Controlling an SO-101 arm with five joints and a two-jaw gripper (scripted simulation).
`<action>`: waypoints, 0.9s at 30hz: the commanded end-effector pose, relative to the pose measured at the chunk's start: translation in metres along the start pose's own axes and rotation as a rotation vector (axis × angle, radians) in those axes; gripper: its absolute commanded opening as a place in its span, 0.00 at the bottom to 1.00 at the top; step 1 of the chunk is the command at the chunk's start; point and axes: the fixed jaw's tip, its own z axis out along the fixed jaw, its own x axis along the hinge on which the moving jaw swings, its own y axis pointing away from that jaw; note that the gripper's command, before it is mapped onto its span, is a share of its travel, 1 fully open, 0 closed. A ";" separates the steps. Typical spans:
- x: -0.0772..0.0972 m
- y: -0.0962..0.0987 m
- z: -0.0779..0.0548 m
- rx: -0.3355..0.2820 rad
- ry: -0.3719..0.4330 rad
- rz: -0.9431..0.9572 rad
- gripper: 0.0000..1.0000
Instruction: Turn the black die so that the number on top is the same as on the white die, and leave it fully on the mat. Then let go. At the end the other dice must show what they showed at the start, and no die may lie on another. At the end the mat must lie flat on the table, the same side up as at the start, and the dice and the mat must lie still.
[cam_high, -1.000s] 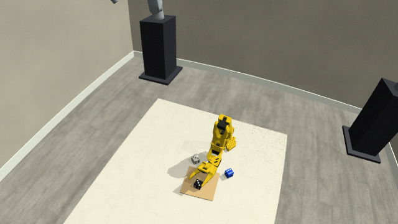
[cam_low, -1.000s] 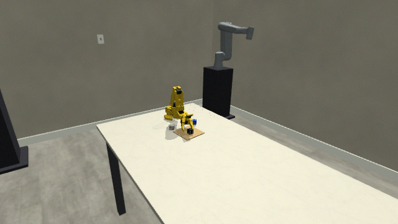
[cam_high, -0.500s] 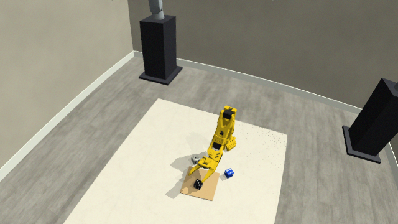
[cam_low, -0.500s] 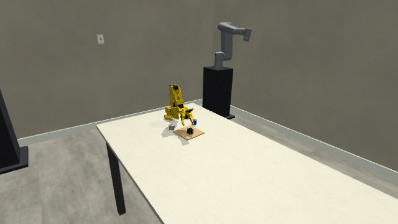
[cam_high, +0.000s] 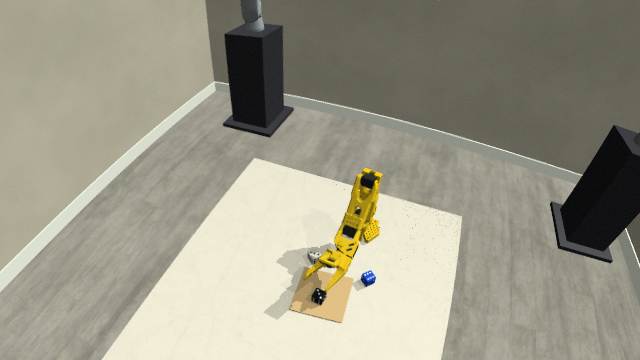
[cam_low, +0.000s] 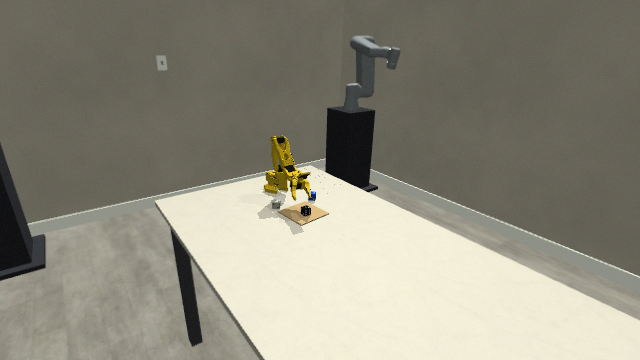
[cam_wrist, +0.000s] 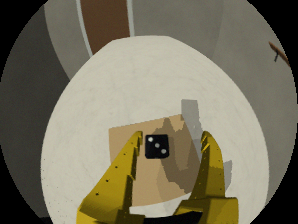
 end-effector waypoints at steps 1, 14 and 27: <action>-0.019 -0.001 -0.001 0.003 -0.075 0.007 0.36; -0.019 -0.001 0.000 0.003 -0.074 0.007 0.36; -0.018 0.000 0.002 0.000 -0.019 0.002 0.36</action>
